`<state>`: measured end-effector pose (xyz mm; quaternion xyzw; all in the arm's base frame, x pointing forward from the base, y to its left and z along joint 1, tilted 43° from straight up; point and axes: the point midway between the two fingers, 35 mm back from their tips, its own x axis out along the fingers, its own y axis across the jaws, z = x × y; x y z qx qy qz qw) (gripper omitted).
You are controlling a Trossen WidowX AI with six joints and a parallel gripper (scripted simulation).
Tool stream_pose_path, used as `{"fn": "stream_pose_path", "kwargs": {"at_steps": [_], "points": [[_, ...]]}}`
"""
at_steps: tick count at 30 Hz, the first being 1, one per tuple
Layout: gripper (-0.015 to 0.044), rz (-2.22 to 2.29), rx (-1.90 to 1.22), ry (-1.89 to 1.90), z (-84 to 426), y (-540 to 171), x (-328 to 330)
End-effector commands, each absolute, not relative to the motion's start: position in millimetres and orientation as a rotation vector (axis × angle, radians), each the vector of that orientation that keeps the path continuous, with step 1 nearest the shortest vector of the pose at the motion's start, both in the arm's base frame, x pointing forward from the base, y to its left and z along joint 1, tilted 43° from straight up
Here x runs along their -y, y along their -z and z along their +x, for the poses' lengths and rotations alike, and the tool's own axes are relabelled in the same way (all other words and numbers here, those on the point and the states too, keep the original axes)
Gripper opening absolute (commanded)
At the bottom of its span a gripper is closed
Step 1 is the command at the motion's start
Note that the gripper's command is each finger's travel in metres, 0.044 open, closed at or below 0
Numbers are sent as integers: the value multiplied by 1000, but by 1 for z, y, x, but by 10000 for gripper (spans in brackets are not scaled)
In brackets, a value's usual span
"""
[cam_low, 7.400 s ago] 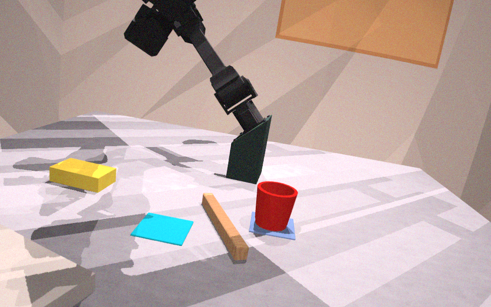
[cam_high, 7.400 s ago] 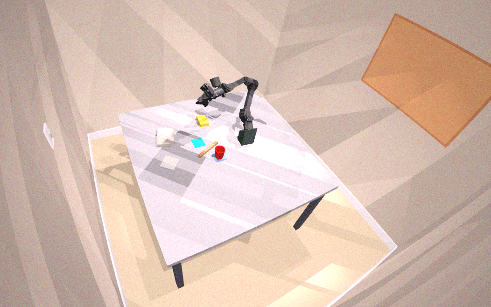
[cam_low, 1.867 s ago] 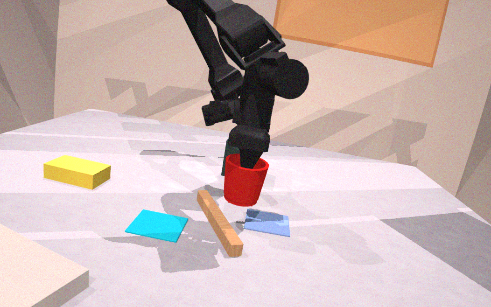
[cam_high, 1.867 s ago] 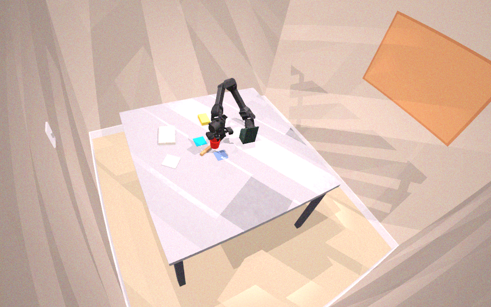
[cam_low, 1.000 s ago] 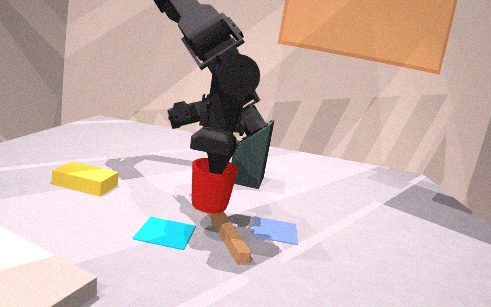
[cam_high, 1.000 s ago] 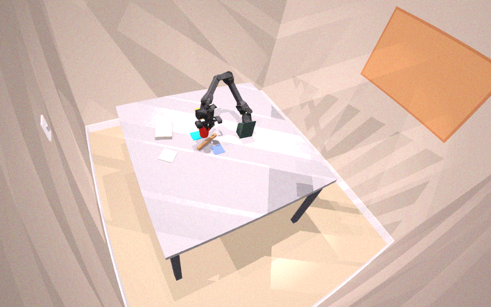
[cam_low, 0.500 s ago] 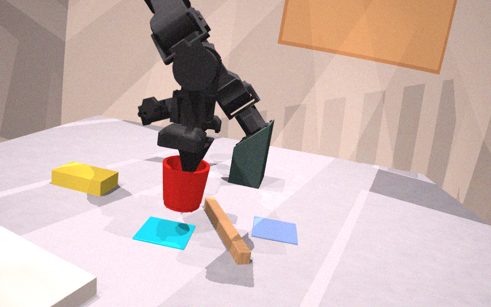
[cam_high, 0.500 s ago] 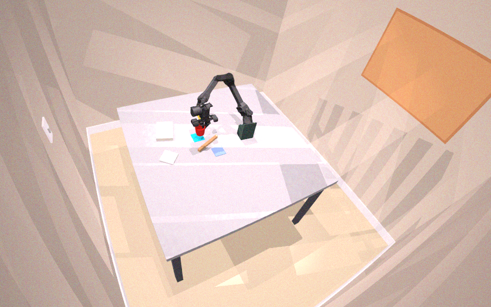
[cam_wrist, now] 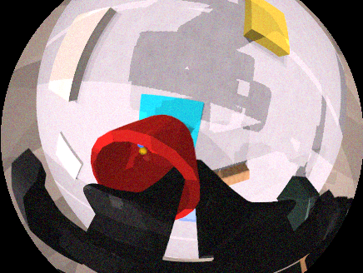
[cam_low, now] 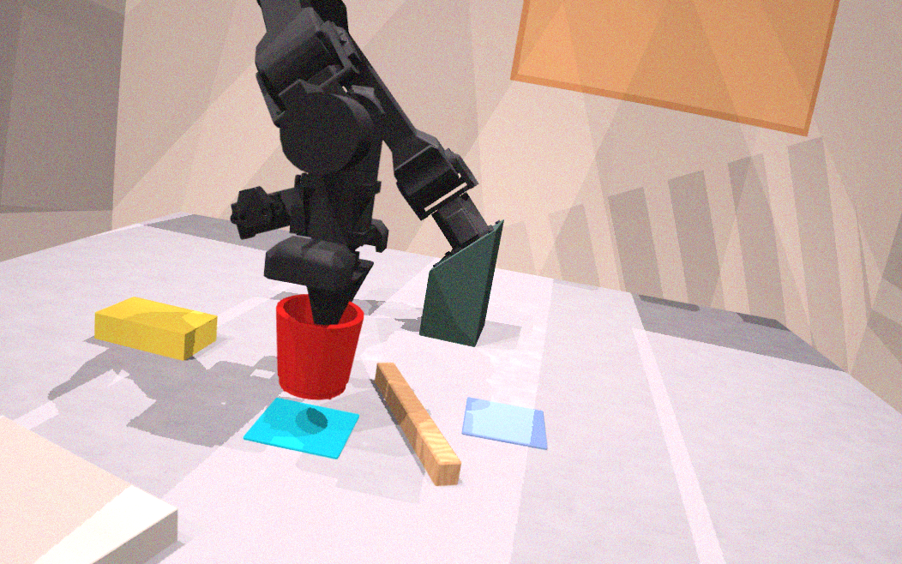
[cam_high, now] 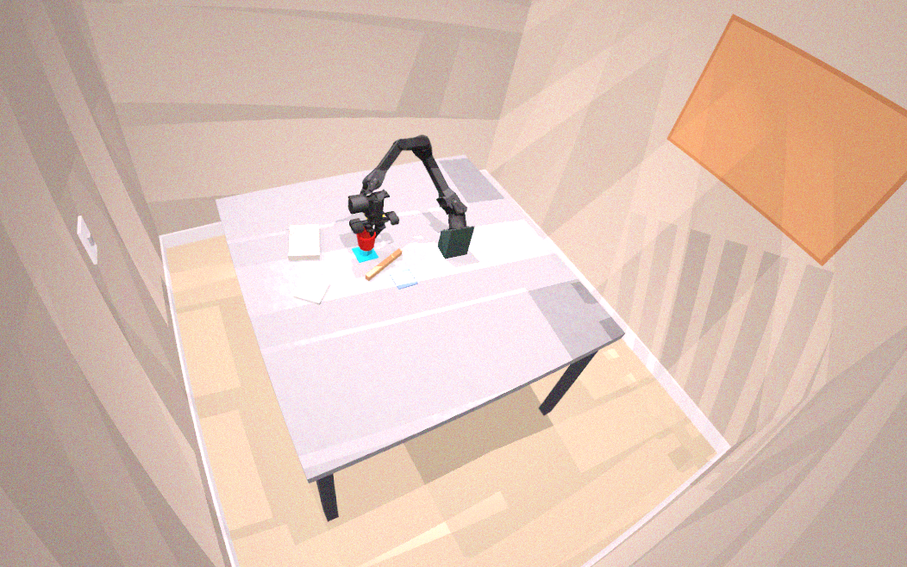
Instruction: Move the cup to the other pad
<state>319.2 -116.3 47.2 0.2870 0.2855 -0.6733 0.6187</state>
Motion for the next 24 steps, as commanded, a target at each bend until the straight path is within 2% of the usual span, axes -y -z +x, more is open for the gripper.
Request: {"fn": "stream_pose_path", "kwargs": {"at_steps": [1,24], "points": [[0,652,-659,1552,318,-43,122],[0,658,-656,1552,316,-23,140]]}}
